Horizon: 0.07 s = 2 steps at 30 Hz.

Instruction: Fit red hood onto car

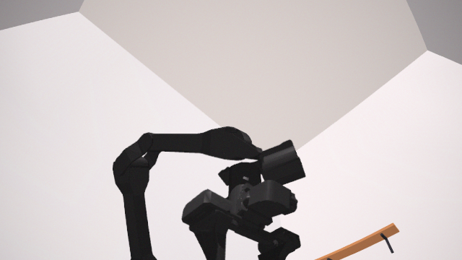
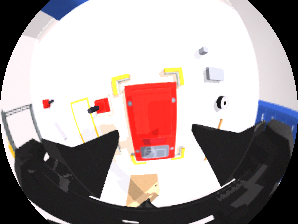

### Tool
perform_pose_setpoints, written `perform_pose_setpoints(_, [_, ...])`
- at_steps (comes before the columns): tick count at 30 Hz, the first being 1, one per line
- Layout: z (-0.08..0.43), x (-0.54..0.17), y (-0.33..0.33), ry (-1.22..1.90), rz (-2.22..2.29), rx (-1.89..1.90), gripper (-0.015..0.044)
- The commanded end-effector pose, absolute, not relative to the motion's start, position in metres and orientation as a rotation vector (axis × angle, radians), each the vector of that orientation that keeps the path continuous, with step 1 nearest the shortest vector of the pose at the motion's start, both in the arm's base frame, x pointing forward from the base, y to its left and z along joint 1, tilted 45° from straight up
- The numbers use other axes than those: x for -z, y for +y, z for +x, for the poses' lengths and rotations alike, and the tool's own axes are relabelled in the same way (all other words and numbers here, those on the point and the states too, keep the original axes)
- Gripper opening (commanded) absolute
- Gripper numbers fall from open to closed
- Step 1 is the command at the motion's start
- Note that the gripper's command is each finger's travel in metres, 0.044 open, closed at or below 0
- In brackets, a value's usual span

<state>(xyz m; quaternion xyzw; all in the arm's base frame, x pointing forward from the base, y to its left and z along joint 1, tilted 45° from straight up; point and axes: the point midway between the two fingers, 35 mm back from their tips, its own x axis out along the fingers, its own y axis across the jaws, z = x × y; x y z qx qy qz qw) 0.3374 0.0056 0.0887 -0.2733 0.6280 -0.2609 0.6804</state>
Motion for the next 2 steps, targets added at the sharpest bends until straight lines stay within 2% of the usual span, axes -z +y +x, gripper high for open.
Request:
perform_pose_setpoints(1, [0.3367,-0.0887,0.0059,1.413,-0.609,0.585,0.0440])
perform_pose_setpoints(2, [0.3367,-0.0887,0.0059,1.413,-0.609,0.585,0.0440])
